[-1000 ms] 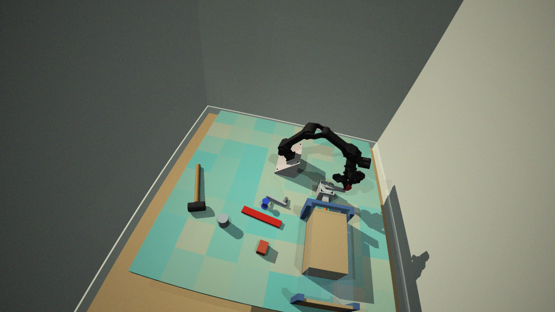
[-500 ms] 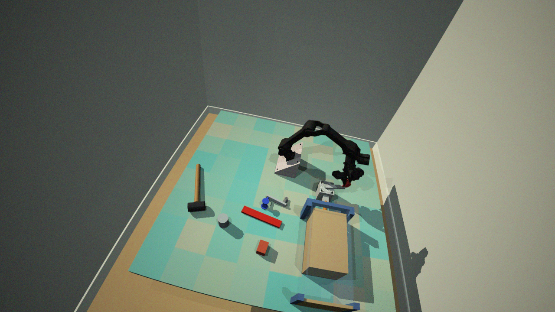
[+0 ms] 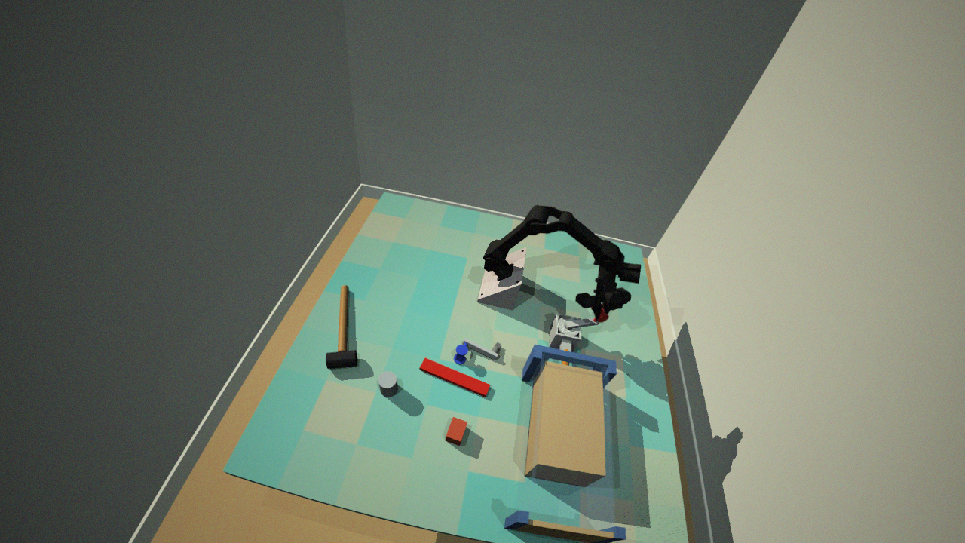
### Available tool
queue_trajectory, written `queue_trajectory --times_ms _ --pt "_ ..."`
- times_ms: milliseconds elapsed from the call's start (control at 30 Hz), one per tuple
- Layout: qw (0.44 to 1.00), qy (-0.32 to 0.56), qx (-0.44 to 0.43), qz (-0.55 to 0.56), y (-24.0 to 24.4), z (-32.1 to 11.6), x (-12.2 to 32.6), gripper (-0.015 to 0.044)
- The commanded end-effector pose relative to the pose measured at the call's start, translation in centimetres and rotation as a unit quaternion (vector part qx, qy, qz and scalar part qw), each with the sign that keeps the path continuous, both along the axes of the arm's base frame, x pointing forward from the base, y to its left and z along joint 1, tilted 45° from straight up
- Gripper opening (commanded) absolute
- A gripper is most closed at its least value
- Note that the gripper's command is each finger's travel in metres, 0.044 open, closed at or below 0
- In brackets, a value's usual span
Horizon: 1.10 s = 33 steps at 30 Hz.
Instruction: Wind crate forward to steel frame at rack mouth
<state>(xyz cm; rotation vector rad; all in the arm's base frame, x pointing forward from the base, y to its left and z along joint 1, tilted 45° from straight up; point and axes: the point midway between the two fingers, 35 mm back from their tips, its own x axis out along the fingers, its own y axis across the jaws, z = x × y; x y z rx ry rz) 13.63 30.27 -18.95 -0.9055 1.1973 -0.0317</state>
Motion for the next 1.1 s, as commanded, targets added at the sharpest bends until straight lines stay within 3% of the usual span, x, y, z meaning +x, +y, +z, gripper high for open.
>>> queue_trajectory --times_ms 0,1067 --pt "1.0 0.013 -0.01 0.001 -0.7 0.2 -1.6 0.0" --pt "1.0 0.014 -0.011 0.001 -2.7 2.0 -4.5 0.0"
